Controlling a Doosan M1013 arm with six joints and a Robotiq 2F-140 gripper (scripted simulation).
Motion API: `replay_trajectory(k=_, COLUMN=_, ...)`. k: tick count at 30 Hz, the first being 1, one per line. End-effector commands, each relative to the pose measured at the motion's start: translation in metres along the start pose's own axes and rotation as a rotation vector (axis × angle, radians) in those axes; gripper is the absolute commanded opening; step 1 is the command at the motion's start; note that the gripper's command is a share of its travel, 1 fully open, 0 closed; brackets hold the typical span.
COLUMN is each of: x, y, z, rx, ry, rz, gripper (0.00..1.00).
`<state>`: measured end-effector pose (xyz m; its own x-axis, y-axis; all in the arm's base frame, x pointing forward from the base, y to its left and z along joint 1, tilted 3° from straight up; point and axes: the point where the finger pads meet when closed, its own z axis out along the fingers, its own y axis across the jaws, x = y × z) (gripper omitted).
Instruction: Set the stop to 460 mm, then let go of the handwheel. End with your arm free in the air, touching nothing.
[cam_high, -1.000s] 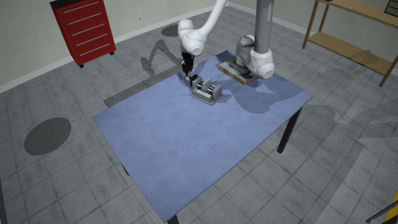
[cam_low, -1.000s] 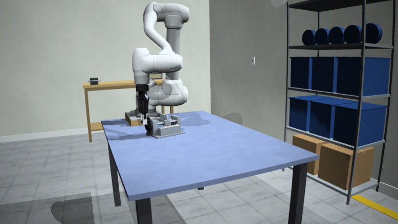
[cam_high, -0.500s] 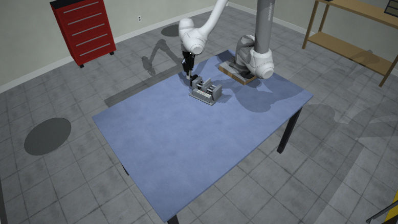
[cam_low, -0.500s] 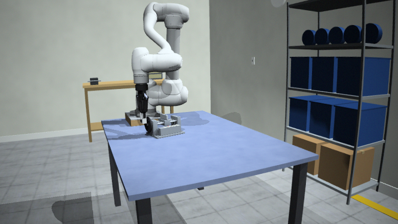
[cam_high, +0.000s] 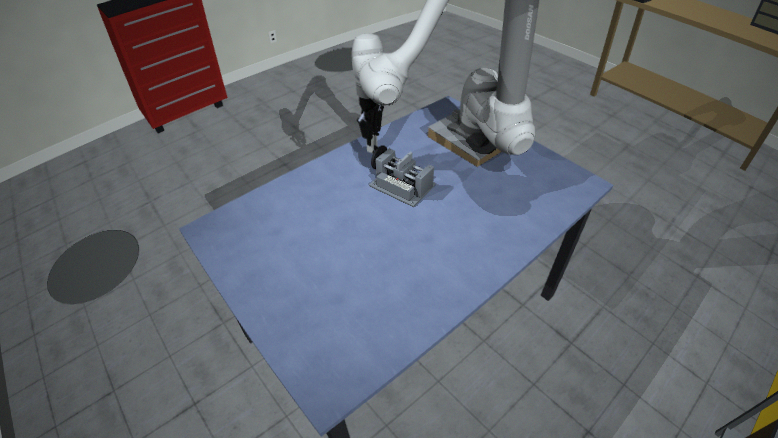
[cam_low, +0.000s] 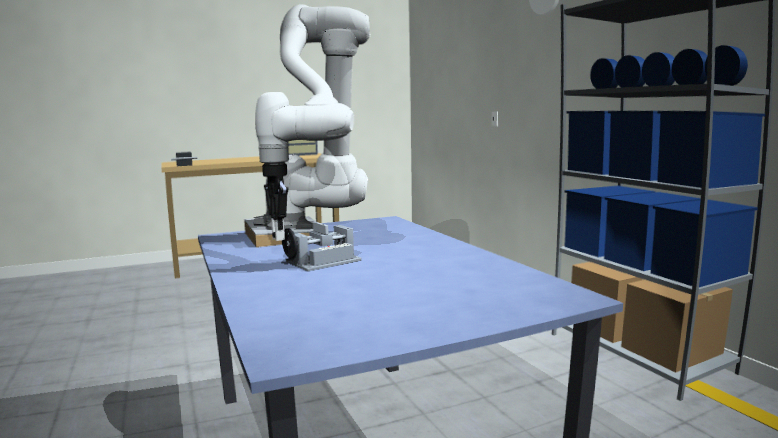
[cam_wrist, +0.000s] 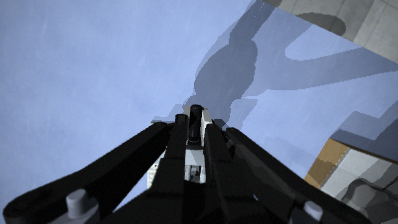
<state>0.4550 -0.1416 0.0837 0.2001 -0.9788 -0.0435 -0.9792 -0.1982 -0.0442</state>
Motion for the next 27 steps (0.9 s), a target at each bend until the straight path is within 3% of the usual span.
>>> replay_trajectory(k=1, x=0.000, y=0.006, z=0.001, rx=-0.002, ry=0.000, rz=-0.001, gripper=0.04)
replay_trajectory(k=27, x=0.000, y=0.032, z=0.033, rx=-0.002, ry=0.000, rz=-0.001, gripper=0.04)
